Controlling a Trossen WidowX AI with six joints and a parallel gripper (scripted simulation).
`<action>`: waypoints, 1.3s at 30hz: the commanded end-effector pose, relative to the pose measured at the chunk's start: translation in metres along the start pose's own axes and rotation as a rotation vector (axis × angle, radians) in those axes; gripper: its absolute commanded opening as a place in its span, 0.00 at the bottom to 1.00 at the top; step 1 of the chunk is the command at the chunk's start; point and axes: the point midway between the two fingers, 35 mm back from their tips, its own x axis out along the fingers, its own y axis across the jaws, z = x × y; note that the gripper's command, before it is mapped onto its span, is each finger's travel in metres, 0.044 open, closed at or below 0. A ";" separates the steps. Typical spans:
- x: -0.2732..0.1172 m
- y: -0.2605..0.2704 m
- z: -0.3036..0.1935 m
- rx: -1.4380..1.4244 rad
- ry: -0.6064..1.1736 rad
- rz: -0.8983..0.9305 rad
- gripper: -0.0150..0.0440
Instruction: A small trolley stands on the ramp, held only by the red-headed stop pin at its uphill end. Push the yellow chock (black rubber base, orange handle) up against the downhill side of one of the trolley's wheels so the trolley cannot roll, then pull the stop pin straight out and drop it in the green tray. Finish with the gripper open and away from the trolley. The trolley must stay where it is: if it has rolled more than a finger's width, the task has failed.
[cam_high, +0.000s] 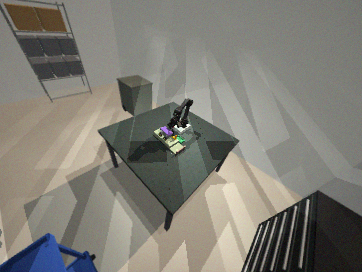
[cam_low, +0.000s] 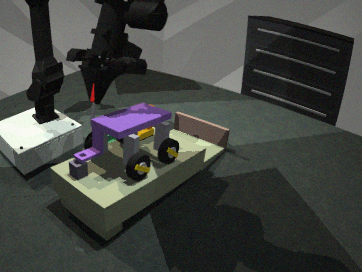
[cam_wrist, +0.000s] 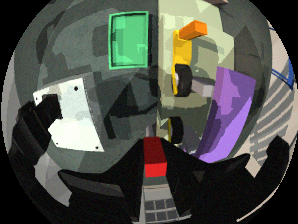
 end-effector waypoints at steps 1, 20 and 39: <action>-0.002 0.000 0.013 0.004 0.004 -0.001 0.25; -0.009 0.005 0.086 0.004 -0.002 -0.001 0.25; -0.013 0.006 0.105 -0.251 -0.050 -0.020 0.25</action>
